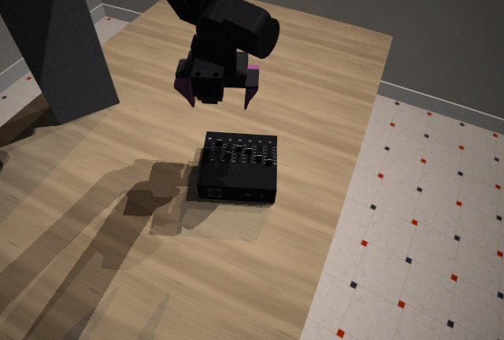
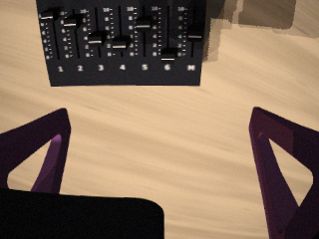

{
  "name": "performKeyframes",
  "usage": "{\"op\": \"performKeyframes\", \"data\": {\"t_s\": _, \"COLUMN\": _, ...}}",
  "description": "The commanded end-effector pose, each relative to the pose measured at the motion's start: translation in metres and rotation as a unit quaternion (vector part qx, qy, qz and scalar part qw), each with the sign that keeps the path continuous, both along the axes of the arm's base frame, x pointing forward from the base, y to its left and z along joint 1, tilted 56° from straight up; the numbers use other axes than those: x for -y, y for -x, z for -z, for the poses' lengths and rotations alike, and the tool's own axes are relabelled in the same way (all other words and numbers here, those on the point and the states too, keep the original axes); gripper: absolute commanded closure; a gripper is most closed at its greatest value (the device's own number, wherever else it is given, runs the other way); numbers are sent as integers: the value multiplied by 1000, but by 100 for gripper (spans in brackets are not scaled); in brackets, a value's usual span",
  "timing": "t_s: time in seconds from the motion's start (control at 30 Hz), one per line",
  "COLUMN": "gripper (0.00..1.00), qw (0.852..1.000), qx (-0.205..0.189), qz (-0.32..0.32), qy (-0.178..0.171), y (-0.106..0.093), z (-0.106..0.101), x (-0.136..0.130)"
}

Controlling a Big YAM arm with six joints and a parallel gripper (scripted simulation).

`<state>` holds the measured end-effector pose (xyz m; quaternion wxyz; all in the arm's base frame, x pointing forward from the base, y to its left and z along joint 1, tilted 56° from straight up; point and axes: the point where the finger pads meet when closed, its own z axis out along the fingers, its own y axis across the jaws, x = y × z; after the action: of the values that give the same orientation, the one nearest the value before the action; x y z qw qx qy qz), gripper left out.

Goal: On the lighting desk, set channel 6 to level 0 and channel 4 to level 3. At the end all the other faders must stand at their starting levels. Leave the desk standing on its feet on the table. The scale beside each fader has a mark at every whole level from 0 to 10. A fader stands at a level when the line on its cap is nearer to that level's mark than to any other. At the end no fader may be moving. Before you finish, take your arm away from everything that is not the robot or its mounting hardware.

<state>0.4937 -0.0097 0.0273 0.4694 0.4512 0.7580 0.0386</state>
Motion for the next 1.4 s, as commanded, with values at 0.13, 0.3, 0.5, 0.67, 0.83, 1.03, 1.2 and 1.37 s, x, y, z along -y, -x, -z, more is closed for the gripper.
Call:
{"op": "performKeyframes", "data": {"t_s": 0.13, "gripper": 0, "qw": 1000, "qx": -7, "qz": 11, "qy": -6, "y": 18, "z": -1, "x": 3}}
{"op": "performKeyframes", "data": {"t_s": 0.3, "gripper": 0, "qw": 1000, "qx": -16, "qz": 10, "qy": -6, "y": 20, "z": 10, "x": 2}}
{"op": "performKeyframes", "data": {"t_s": 0.5, "gripper": 0, "qw": 1000, "qx": -13, "qz": 9, "qy": -6, "y": 19, "z": 7, "x": 2}}
{"op": "performKeyframes", "data": {"t_s": 0.67, "gripper": 0, "qw": 1000, "qx": -13, "qz": 9, "qy": -6, "y": 19, "z": 7, "x": 2}}
{"op": "performKeyframes", "data": {"t_s": 0.83, "gripper": 0, "qw": 1000, "qx": -13, "qz": 9, "qy": -6, "y": 19, "z": 7, "x": 2}}
{"op": "performKeyframes", "data": {"t_s": 1.03, "gripper": 0, "qw": 1000, "qx": -13, "qz": 9, "qy": -6, "y": 19, "z": 7, "x": 2}}
{"op": "performKeyframes", "data": {"t_s": 1.2, "gripper": 0, "qw": 1000, "qx": -13, "qz": 9, "qy": -6, "y": 19, "z": 7, "x": 2}}
{"op": "performKeyframes", "data": {"t_s": 1.37, "gripper": 0, "qw": 1000, "qx": -13, "qz": 9, "qy": -6, "y": 19, "z": 7, "x": 2}}
